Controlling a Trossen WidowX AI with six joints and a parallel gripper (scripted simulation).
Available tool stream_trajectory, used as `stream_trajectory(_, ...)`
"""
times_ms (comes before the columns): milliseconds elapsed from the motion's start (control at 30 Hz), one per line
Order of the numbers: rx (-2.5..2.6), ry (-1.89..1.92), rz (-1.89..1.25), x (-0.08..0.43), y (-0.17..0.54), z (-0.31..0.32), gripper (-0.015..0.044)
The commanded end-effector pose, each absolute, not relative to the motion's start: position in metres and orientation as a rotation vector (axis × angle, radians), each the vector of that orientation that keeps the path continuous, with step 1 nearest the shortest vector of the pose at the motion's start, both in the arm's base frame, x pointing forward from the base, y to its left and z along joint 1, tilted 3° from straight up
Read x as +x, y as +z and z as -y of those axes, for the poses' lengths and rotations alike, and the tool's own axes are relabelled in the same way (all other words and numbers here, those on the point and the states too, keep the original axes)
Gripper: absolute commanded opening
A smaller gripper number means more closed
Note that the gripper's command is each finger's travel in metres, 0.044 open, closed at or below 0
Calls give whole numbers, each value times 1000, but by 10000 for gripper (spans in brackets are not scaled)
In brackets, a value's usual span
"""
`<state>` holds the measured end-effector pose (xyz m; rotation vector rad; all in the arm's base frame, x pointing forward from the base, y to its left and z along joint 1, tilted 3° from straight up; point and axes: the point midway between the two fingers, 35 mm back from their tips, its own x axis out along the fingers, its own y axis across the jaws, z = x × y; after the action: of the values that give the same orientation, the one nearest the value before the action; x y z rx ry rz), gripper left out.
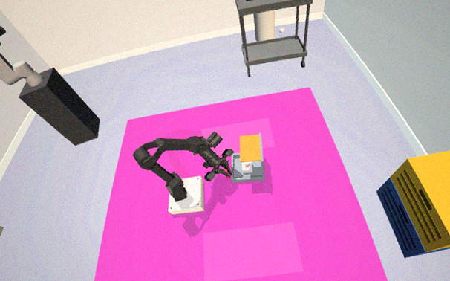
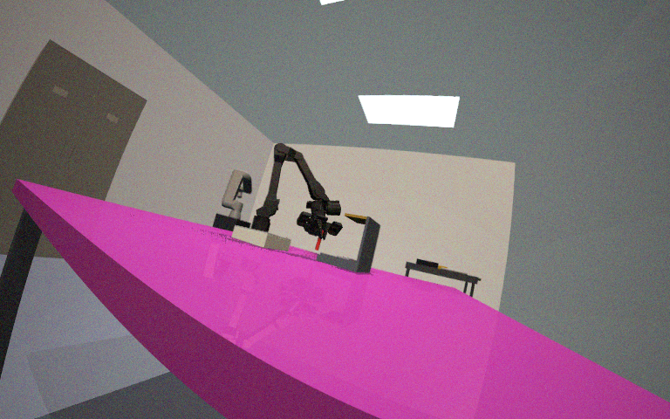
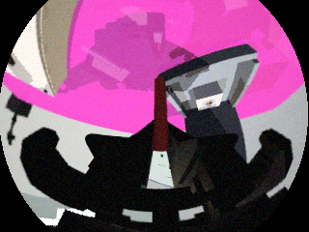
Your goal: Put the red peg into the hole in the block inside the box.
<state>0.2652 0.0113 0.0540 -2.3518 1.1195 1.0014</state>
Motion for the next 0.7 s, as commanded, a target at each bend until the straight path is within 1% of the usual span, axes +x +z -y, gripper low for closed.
stream_trajectory(0, -2398, 1015, -1048, 274, 55, -19, 0)
stream_trajectory(667, -2617, 1029, -741, 308, 64, -53, 0)
